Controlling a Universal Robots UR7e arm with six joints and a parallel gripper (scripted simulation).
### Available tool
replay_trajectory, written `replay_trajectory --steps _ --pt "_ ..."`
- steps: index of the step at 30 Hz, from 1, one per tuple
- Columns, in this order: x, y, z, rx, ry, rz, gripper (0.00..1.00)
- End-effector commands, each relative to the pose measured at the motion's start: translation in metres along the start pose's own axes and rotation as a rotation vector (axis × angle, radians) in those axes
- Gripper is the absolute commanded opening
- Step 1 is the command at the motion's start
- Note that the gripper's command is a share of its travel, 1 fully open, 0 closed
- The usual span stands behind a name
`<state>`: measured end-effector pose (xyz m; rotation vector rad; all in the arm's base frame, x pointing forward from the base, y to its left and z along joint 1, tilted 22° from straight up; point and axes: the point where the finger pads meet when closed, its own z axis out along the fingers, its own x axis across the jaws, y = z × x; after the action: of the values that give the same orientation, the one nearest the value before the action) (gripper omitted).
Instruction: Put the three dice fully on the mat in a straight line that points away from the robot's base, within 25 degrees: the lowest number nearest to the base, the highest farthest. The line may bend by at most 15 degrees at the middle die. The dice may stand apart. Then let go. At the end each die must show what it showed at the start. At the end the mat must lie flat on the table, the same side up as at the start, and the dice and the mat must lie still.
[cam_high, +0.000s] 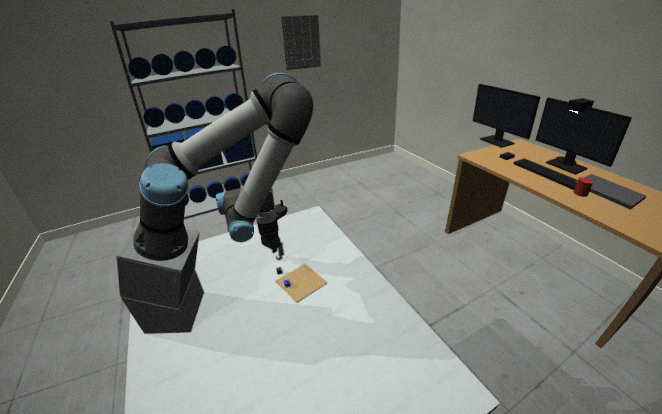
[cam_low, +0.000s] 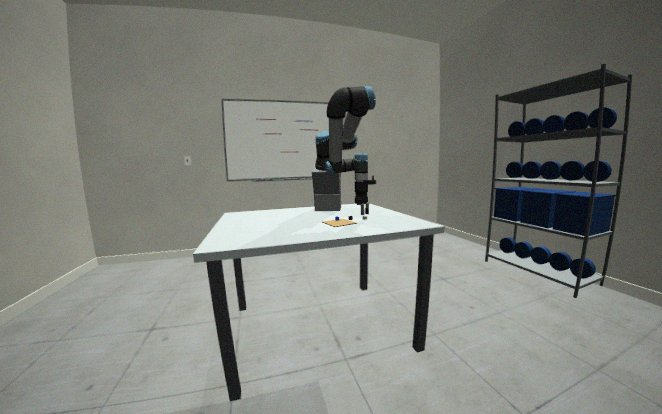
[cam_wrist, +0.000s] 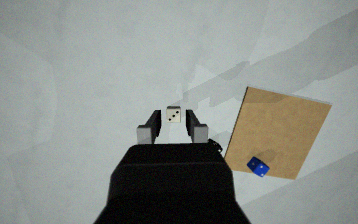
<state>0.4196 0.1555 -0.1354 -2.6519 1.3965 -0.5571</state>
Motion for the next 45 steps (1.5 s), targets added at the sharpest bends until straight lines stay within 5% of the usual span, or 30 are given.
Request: replay_trajectory --steps 1,45 --pt "0.000 0.000 0.000 0.001 0.000 0.000 0.70" --pt "0.000 0.000 0.026 0.001 0.000 0.000 0.70"
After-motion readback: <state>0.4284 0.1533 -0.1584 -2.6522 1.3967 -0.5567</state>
